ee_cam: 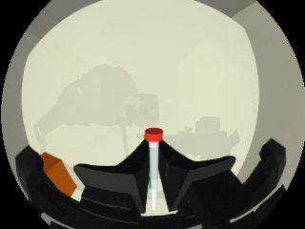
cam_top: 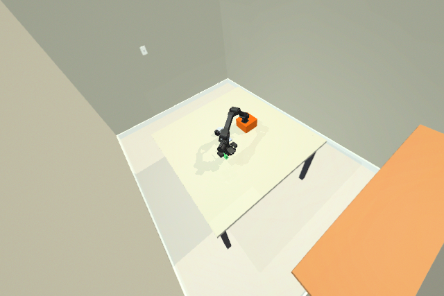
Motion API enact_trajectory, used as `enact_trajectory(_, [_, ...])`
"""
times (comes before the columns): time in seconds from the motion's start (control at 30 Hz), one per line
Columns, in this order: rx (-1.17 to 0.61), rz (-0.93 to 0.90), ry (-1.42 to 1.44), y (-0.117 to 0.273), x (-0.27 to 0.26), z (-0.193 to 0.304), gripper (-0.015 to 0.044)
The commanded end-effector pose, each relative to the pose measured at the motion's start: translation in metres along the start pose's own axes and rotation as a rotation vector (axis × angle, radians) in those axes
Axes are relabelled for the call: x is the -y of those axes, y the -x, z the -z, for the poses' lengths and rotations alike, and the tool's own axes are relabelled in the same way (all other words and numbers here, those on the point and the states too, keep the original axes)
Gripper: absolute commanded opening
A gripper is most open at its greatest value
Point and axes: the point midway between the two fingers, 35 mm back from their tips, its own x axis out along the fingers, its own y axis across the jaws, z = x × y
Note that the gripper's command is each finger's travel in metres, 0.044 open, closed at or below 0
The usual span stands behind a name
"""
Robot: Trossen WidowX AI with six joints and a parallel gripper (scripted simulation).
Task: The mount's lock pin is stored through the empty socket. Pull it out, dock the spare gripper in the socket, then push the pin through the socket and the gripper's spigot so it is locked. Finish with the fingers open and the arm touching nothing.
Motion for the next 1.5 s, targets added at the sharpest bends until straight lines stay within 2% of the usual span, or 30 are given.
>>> enact_trajectory(0.0, [0.0, -0.001, 0.006, -0.008, 0.001, 0.0, 0.0])
enact_trajectory(1.47, [0.019, 0.036, 0.009, -0.065, 0.0, 0.007, 0.0])
